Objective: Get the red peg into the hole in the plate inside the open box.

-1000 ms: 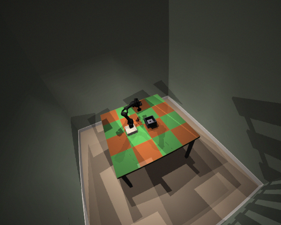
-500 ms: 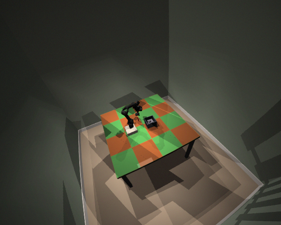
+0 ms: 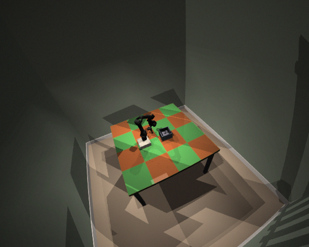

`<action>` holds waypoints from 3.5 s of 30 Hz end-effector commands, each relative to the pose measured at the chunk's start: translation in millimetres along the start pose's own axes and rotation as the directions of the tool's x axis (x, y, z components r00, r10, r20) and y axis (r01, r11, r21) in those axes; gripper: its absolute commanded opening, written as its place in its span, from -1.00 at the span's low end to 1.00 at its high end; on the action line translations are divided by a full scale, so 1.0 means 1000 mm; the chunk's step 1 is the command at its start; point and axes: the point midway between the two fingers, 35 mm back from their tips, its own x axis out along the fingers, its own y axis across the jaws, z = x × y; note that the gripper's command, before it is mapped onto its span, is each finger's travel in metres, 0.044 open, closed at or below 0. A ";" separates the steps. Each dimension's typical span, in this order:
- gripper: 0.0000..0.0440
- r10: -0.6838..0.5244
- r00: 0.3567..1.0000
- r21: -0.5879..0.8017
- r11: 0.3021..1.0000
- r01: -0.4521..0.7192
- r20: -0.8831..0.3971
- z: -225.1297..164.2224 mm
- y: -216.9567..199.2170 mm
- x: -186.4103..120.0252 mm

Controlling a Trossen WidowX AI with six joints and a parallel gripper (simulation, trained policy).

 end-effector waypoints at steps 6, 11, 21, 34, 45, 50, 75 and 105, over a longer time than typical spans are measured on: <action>1.00 0.002 1.000 0.078 0.997 0.000 -0.021 -0.008 -0.006 0.032; 0.72 -0.003 0.999 0.123 0.992 0.008 -0.035 -0.012 -0.010 0.046; -0.45 -0.031 0.994 0.159 0.986 0.047 -0.104 -0.016 -0.016 0.050; -1.00 -0.009 0.999 0.106 0.994 0.013 -0.036 0.006 -0.010 0.030; -1.00 0.021 0.997 0.045 0.999 -0.024 0.068 0.038 0.000 -0.004; -1.00 0.032 0.994 0.039 0.999 -0.036 0.107 0.055 0.006 -0.020; -1.00 0.013 0.982 0.160 0.986 -0.044 0.188 0.159 0.003 -0.047; -0.39 -0.059 0.995 0.216 0.976 0.040 0.083 0.213 -0.015 0.015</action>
